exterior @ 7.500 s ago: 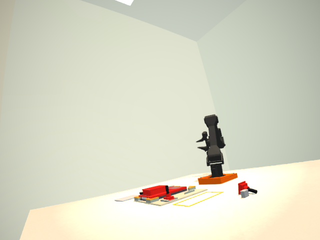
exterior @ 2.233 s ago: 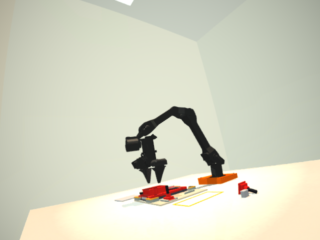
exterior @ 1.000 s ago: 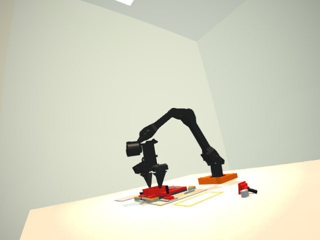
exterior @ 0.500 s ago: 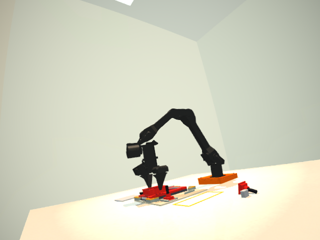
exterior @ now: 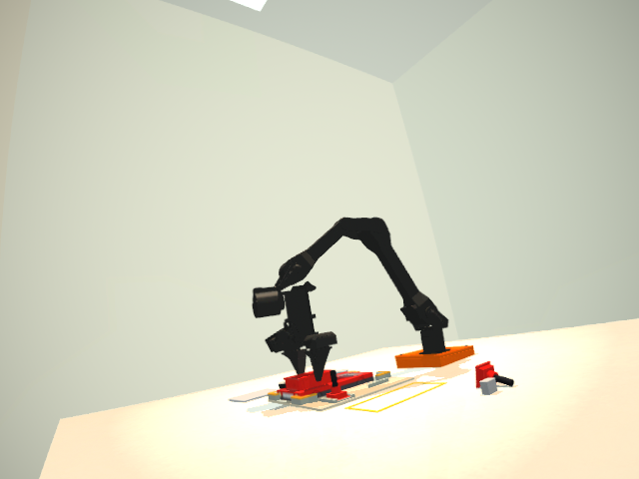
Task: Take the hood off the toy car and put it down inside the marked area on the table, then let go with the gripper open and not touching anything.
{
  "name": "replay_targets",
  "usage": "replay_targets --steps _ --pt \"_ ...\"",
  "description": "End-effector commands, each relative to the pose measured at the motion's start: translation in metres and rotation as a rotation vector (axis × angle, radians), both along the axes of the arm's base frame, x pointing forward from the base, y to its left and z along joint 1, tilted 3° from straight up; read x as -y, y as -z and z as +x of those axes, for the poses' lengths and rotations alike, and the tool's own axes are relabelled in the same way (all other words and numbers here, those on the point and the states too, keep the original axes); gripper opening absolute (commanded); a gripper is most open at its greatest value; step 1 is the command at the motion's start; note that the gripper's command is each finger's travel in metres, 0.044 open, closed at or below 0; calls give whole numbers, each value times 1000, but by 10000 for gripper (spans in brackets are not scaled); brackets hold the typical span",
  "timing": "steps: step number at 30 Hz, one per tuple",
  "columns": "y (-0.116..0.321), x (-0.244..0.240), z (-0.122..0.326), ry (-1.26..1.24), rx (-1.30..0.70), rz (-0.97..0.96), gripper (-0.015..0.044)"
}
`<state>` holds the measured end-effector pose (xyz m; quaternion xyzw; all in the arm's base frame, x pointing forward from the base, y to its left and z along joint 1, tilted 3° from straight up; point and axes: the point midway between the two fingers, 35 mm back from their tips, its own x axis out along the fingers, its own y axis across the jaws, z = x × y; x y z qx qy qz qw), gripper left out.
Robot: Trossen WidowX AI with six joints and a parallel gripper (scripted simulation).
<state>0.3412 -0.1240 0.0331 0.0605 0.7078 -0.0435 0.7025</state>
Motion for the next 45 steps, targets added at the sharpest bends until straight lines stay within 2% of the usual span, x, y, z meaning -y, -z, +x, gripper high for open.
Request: replay_targets --steps 1,6,16,17,45 --pt "0 0 0 0 1 0 308" --pt "0 0 0 0 1 0 275" --pt "-5 0 0 0 0 0 12" --pt "-6 0 0 0 0 0 0" --pt "-24 1 0 0 0 0 0"
